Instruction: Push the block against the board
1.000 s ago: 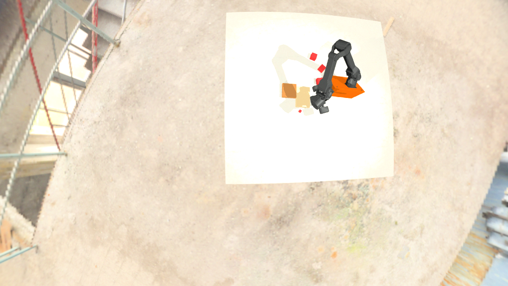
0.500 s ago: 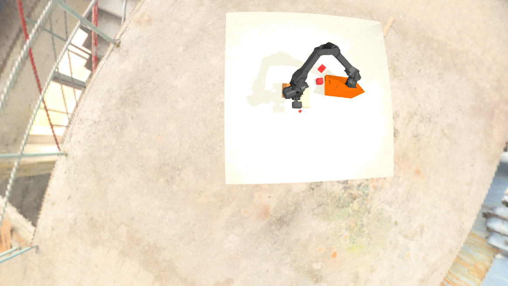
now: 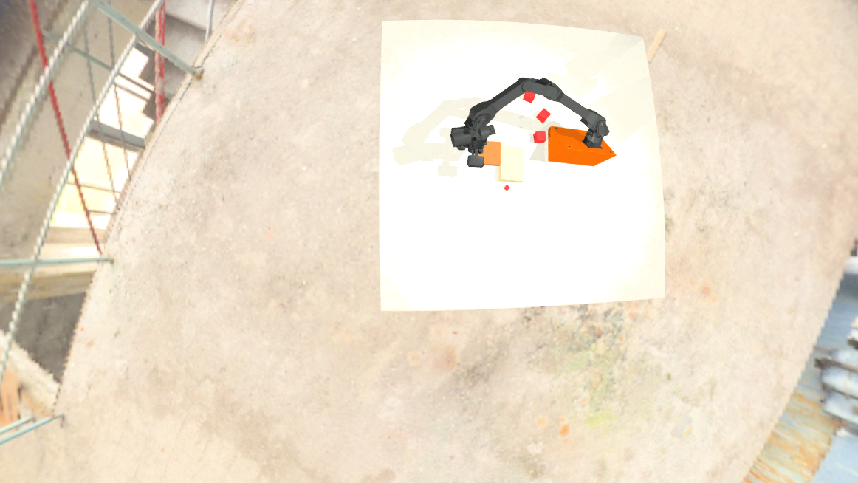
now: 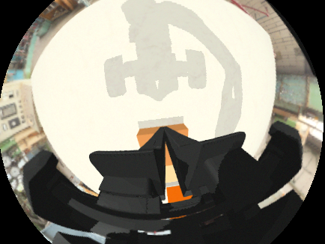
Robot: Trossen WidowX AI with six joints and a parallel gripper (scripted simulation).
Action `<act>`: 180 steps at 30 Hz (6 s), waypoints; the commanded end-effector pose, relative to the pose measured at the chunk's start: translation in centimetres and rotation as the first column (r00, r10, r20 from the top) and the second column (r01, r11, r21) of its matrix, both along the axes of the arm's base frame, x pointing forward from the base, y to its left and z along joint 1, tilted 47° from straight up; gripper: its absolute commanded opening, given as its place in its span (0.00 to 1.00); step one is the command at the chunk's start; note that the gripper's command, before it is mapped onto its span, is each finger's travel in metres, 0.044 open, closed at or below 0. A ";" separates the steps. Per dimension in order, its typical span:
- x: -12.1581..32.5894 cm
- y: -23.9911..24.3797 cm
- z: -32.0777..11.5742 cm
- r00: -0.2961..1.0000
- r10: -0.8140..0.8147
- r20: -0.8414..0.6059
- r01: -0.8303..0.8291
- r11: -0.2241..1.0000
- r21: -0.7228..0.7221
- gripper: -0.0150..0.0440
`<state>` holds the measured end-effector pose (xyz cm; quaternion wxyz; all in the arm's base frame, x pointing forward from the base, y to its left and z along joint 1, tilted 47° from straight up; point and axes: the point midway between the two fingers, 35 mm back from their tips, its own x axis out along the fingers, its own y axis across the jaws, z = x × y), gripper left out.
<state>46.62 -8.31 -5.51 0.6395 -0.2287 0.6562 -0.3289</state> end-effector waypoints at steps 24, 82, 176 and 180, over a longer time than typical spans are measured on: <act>-1.5 -3.6 -3.6 1.000 0.001 -0.015 -0.001 1.000 -0.010 0.25; -6.7 -2.8 -3.9 1.000 0.001 -0.018 -0.001 1.000 -0.009 0.25; -5.6 0.5 0.2 0.998 -0.047 0.045 0.048 0.999 -0.016 0.25; -6.4 0.2 0.8 0.979 -0.141 0.146 0.145 0.989 -0.017 0.25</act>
